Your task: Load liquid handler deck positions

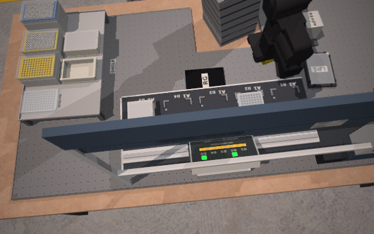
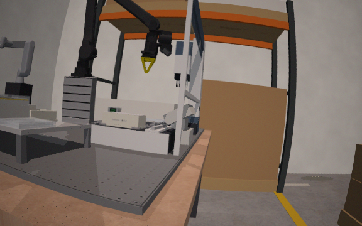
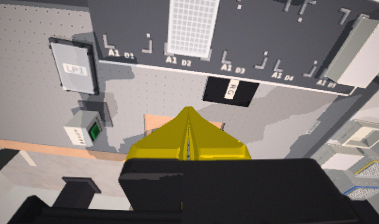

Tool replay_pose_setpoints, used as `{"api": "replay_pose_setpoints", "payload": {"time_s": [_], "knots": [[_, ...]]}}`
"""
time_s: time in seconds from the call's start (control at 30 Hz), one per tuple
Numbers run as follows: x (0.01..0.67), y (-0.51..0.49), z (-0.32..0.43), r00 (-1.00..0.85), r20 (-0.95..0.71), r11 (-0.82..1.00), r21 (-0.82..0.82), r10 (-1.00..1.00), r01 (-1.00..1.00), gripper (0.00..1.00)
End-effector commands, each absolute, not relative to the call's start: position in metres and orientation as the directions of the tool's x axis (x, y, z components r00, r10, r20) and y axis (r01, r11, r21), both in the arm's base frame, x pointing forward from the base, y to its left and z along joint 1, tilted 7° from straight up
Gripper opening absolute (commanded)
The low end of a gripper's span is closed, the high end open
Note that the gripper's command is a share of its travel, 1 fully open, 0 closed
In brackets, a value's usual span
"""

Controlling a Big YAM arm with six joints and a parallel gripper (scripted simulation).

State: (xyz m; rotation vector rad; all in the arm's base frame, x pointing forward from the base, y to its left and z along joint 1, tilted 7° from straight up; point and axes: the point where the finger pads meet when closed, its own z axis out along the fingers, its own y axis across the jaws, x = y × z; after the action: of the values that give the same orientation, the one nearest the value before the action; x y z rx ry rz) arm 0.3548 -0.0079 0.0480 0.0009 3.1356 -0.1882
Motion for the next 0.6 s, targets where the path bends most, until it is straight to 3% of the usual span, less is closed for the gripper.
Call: {"api": "replay_pose_setpoints", "payload": {"time_s": [0.0,0.27,0.57], "knots": [[0.350,-0.001,0.067,-0.993,-0.035,0.987,-0.123,-0.111,-0.106,0.00],[0.325,0.003,0.067,-0.973,-0.025,0.966,-0.127,-0.228,-0.224,0.00],[0.339,0.004,0.076,-0.917,-0.028,0.910,-0.138,-0.398,-0.391,0.00]]}}
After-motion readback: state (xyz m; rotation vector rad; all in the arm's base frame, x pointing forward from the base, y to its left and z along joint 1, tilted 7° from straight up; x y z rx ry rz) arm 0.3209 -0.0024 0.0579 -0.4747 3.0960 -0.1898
